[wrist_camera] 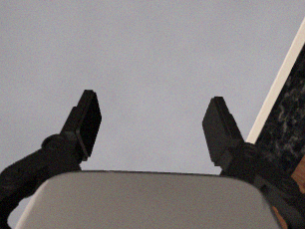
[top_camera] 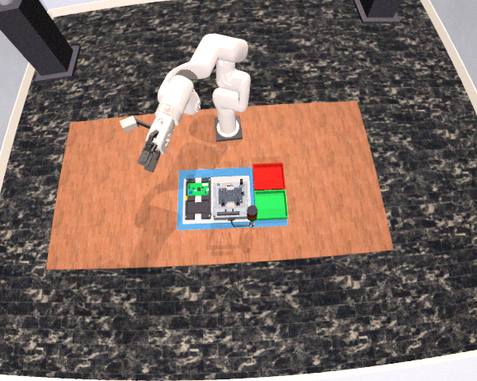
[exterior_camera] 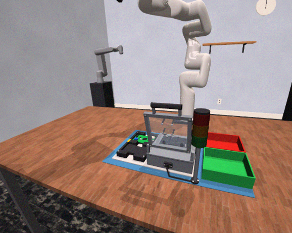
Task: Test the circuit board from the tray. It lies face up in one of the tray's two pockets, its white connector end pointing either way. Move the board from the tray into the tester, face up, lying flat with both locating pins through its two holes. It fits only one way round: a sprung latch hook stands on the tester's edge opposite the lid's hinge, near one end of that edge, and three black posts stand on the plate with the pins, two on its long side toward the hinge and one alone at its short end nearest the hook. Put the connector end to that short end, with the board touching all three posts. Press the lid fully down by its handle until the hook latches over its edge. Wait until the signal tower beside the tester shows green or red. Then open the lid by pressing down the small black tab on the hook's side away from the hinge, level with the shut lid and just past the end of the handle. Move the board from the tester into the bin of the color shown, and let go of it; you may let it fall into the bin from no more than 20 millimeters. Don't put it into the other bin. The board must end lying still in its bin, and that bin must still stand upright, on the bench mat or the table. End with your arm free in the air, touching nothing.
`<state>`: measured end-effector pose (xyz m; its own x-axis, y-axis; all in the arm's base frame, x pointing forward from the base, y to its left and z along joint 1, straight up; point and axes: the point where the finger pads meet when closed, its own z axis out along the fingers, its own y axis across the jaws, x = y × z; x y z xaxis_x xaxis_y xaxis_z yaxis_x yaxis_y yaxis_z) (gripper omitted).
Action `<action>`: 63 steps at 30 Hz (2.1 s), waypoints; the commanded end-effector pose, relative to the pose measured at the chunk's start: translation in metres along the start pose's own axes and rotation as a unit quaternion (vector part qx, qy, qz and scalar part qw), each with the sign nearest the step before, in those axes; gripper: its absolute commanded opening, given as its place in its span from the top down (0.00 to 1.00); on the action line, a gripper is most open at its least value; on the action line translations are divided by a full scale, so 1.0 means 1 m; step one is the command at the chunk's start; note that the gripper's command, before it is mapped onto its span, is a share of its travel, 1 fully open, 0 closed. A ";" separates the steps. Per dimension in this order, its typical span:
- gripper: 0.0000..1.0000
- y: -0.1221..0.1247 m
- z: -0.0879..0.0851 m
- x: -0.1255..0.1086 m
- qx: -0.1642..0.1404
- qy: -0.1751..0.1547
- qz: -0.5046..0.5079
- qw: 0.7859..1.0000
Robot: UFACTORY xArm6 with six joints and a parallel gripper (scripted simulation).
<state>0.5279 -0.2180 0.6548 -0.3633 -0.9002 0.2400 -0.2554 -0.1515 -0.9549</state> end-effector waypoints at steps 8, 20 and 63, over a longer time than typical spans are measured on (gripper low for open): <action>0.00 0.063 0.015 -0.054 -0.092 -0.090 -0.119 0.985; 0.00 0.139 0.014 -0.114 -0.175 -0.184 -0.249 0.935; 0.00 0.386 -0.133 -0.246 -0.280 -0.578 -0.587 0.492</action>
<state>0.4191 -0.0100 0.2629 0.9923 -0.0984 0.0750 -0.0980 -0.9951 -0.0079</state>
